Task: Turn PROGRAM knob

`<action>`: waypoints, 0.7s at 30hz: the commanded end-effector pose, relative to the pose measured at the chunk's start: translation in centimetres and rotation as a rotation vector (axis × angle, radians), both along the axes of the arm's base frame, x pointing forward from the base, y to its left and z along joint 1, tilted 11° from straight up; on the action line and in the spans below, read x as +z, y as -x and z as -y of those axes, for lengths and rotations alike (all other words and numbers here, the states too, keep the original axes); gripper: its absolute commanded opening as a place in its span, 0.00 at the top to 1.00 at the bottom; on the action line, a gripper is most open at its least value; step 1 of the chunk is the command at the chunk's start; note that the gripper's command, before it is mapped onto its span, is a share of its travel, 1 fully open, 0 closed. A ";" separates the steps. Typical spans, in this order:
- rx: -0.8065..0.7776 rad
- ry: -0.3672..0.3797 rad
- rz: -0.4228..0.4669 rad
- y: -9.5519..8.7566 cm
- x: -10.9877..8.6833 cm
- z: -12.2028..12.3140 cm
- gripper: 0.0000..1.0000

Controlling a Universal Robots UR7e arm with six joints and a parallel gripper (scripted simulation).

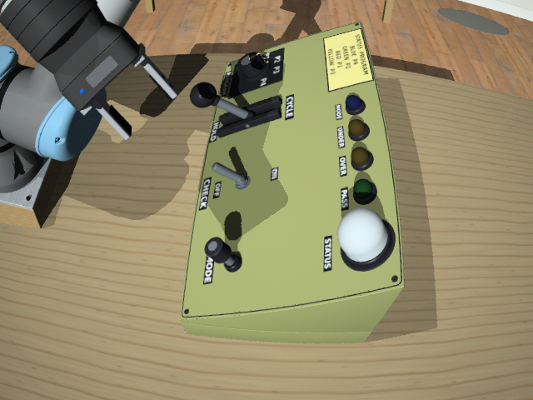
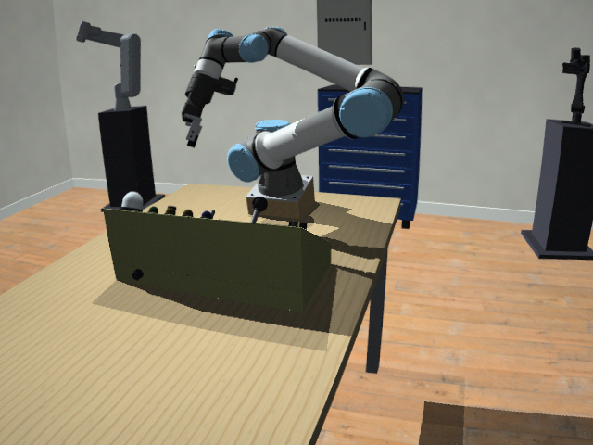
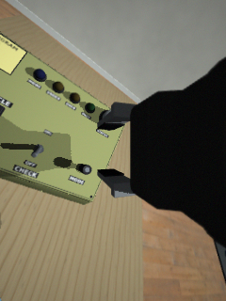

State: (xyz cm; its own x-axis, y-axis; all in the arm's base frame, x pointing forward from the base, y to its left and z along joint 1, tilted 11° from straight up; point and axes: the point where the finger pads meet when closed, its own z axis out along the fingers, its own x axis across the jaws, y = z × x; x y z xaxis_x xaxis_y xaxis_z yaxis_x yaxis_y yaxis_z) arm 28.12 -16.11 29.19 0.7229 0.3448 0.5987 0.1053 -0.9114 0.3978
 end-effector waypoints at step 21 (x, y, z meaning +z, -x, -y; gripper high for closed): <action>-0.066 -0.273 -0.035 -3.3 -2.7 -18.6 0.00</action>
State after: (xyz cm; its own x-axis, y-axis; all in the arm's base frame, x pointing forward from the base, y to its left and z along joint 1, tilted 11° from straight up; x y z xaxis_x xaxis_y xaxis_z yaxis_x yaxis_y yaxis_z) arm 31.33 0.32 27.04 0.7546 0.1516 0.6384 0.0587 -0.9846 0.1645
